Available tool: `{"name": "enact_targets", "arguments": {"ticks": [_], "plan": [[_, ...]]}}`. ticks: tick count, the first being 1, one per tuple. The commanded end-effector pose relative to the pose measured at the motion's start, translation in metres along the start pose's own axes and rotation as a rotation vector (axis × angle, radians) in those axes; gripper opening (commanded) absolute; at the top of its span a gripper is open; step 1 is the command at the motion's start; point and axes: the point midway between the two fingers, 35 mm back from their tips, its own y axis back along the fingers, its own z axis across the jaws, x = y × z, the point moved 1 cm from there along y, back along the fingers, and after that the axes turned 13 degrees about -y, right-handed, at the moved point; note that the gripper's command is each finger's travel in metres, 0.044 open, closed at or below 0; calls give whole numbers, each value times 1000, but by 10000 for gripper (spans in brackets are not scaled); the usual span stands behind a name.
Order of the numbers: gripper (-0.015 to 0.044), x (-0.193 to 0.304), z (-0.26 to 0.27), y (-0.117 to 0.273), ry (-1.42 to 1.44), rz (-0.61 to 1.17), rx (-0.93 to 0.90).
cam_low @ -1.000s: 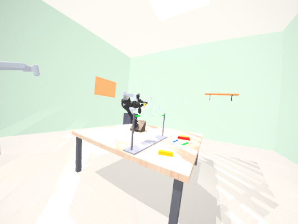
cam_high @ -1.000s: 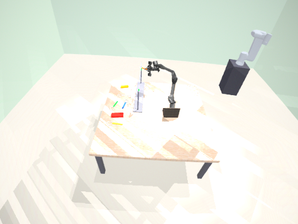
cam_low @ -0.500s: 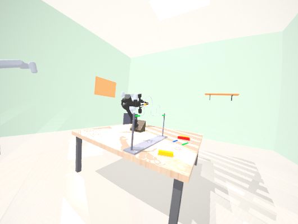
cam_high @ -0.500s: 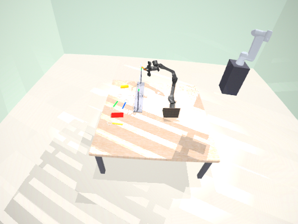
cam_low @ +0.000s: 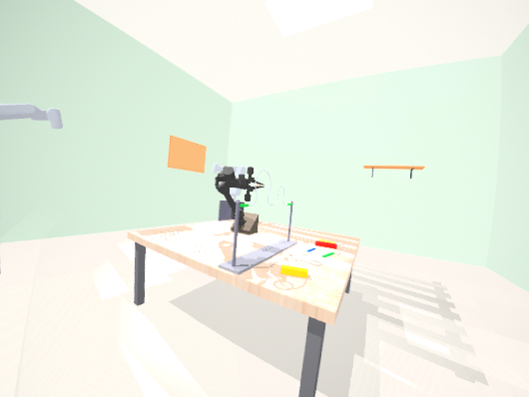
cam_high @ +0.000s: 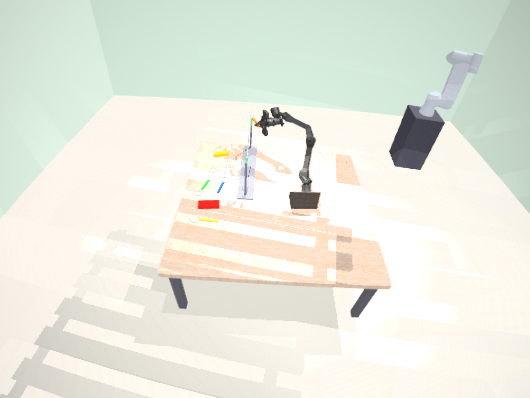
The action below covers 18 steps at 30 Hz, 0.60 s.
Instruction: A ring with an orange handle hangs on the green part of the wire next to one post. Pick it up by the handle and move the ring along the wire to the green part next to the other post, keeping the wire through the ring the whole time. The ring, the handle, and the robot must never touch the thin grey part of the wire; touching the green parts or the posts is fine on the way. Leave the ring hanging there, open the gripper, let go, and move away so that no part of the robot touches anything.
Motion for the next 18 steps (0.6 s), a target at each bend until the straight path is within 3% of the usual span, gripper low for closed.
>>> {"name": "enact_targets", "arguments": {"ticks": [1, 18], "plan": [[-150, -1, 1, 1, 52, -9, 16], [-150, -4, -9, 1, 262, -40, 118]]}}
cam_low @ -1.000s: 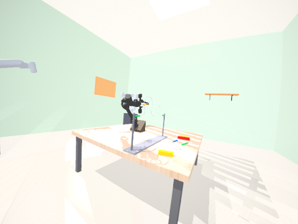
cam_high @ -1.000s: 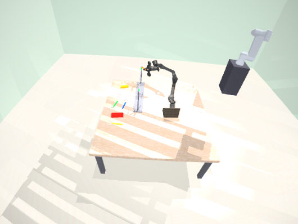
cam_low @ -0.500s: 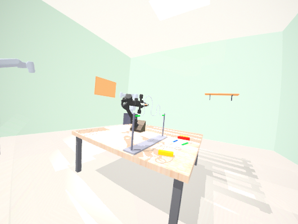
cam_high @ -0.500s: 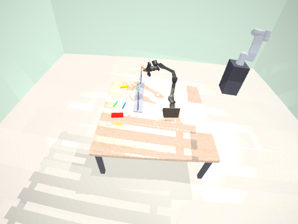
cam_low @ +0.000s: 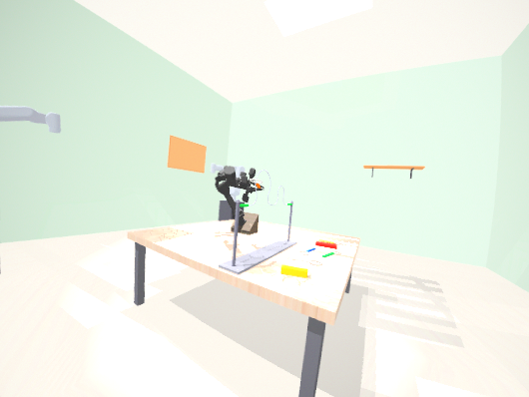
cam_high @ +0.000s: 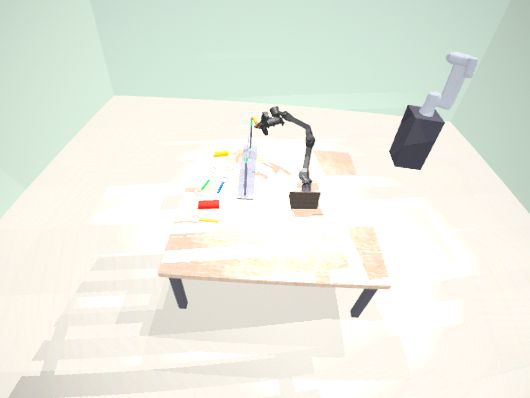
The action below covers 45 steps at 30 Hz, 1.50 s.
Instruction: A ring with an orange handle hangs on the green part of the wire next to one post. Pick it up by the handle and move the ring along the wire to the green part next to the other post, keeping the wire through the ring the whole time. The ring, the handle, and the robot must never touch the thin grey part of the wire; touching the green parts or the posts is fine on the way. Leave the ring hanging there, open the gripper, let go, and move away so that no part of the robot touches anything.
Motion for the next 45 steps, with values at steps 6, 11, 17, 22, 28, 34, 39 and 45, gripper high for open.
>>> {"name": "enact_targets", "arguments": {"ticks": [6, 11, 17, 22, 28, 34, 39, 45], "plan": [[-150, -2, -2, 1, 113, -20, 47], [-150, -3, -5, 1, 175, -30, 77], [-150, -4, -8, 1, 249, -43, 114], [-150, -6, -11, 1, 310, -54, 144], [-150, -8, -14, 1, 384, -67, 180], [-150, -10, -17, 2, 458, -80, 217], [-150, -11, -19, 2, 519, -92, 247], [-150, -14, -22, 3, 593, -107, 283]]}}
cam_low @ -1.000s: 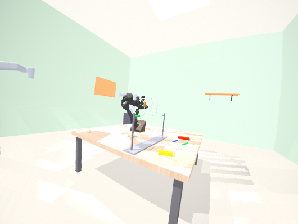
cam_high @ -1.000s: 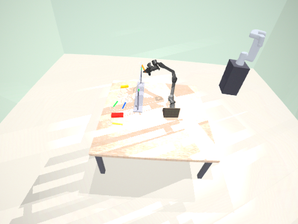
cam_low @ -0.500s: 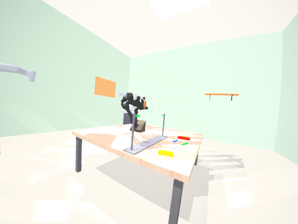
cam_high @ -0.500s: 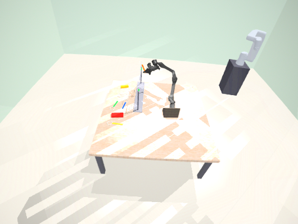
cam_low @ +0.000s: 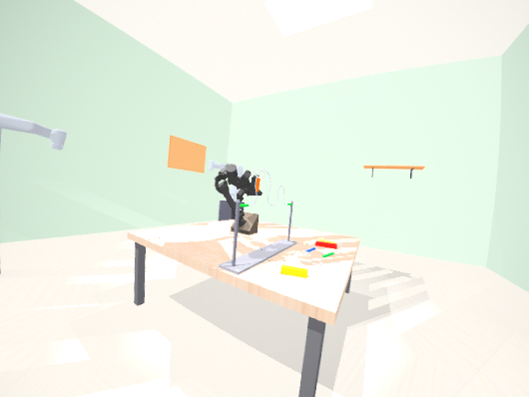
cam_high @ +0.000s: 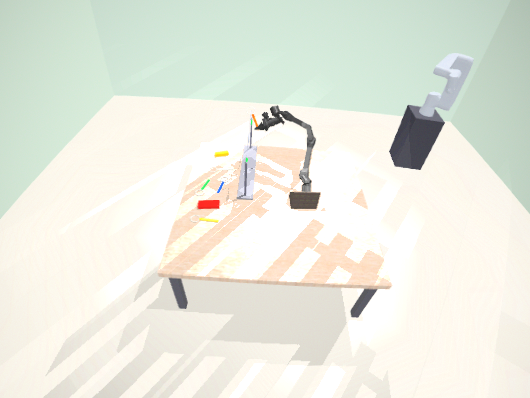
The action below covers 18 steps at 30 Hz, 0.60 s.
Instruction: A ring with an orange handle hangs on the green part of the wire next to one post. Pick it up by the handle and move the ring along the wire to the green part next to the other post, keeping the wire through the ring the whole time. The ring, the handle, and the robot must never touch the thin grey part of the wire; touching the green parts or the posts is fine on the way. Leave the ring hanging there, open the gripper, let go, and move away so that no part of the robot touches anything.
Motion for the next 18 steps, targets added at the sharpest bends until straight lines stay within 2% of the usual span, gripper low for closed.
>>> {"name": "enact_targets", "arguments": {"ticks": [1, 18], "plan": [[-150, 0, -1, 1, 49, -11, 19], [-150, -4, -10, 0, 258, -54, 122]]}}
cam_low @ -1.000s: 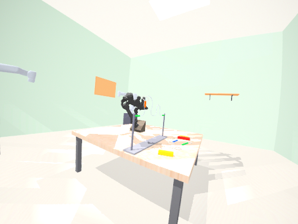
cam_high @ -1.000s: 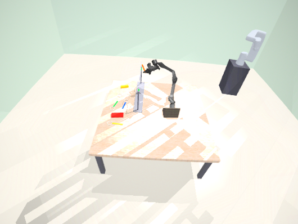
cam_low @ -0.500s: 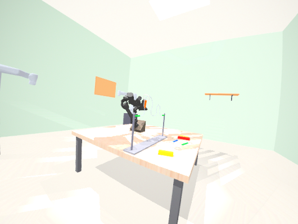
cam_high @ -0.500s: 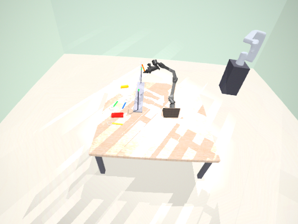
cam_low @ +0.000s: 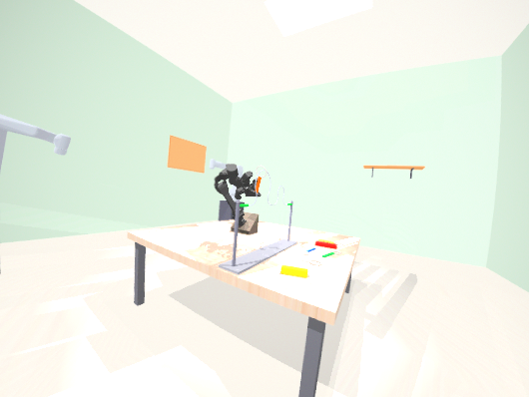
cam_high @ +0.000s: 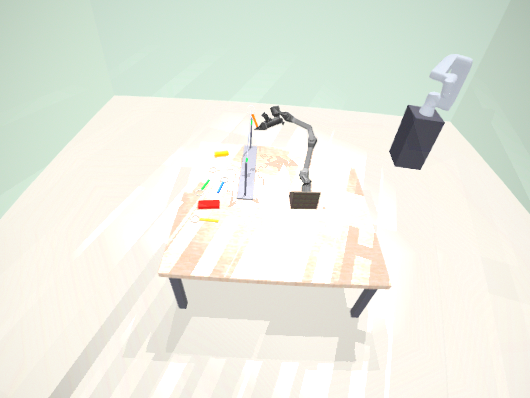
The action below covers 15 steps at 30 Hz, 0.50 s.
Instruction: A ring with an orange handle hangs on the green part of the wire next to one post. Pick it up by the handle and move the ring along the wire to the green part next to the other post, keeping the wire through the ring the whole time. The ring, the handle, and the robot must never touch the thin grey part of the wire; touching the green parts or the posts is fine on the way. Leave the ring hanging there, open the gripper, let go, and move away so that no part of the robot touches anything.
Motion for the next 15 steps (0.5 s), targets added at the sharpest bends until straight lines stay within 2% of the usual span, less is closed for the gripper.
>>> {"name": "enact_targets", "arguments": {"ticks": [1, 15], "plan": [[-150, -1, -1, 2, 48, -14, 20], [-150, -3, -9, 1, 220, -52, 105]]}}
